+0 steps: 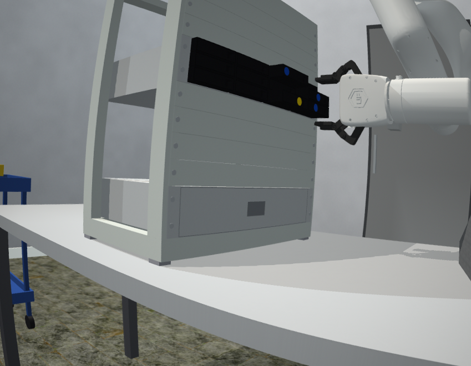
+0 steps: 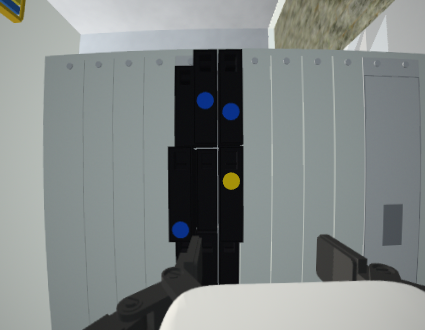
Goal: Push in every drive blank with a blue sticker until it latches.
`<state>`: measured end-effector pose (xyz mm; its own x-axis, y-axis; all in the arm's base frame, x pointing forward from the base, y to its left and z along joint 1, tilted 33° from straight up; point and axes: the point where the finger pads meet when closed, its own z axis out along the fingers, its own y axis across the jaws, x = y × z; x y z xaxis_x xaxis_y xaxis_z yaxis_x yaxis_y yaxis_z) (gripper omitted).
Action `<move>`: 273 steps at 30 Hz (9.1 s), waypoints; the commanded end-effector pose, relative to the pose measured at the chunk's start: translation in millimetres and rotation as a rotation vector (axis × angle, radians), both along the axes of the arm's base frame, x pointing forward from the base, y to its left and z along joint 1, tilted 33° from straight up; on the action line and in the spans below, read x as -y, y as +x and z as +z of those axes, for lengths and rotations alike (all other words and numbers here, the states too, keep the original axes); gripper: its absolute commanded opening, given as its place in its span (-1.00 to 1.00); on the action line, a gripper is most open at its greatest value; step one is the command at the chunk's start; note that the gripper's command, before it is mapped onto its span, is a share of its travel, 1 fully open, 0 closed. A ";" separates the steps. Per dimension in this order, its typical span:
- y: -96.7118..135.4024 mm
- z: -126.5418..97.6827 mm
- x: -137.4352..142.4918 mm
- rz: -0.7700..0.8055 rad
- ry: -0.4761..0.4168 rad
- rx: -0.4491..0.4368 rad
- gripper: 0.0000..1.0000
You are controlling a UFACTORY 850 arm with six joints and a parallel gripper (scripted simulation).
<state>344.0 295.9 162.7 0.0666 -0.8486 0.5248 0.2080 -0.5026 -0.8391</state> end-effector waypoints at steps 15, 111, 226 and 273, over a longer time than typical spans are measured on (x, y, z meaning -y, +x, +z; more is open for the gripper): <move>0.0 0.4 -0.5 0.000 0.001 0.001 1.00; 43.5 85.9 -18.1 0.000 0.001 0.001 -1.00; 83.2 92.0 -24.8 0.000 0.001 0.001 -1.00; -9.1 78.5 -6.2 0.000 0.001 0.001 -1.00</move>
<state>334.6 303.7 240.7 0.0666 -0.8487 0.5247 0.2081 -0.5025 -0.8391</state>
